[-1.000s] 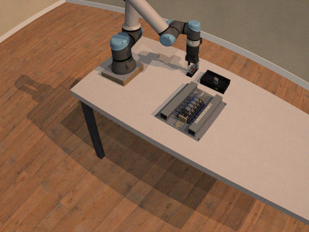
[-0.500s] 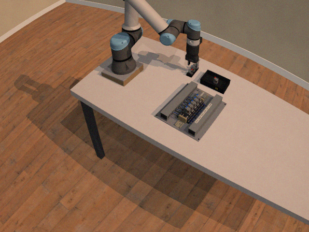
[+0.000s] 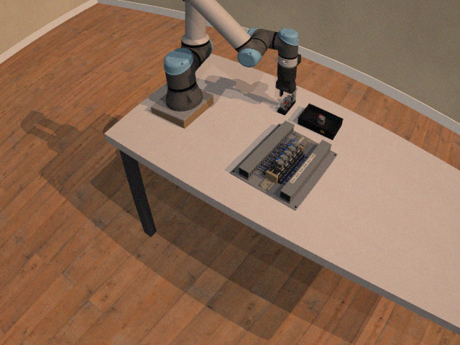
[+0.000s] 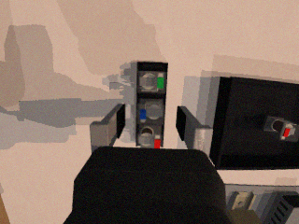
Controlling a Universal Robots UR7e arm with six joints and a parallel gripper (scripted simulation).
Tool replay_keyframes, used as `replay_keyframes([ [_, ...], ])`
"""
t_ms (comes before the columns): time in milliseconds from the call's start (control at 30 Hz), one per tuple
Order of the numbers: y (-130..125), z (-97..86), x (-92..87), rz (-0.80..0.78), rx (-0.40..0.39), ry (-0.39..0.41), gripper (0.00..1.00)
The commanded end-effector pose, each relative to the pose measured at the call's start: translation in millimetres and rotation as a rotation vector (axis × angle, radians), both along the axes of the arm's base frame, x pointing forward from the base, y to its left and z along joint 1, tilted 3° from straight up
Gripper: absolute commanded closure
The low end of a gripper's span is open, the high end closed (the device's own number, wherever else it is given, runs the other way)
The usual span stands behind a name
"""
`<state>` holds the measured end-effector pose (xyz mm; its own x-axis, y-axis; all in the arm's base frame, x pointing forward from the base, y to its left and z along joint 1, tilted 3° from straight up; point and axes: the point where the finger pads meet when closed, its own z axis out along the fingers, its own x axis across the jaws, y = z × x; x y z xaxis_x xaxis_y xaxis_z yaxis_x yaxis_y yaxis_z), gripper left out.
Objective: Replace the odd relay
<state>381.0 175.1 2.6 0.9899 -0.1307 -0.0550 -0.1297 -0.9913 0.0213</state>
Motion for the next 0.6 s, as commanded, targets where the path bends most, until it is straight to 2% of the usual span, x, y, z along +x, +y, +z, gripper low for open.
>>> replay_keyframes([
  [0, 0.0, 0.7, 0.4, 0.0, 0.0, -0.001, 0.0],
  [567, 0.0, 0.3, 0.4, 0.0, 0.0, -0.001, 0.0],
])
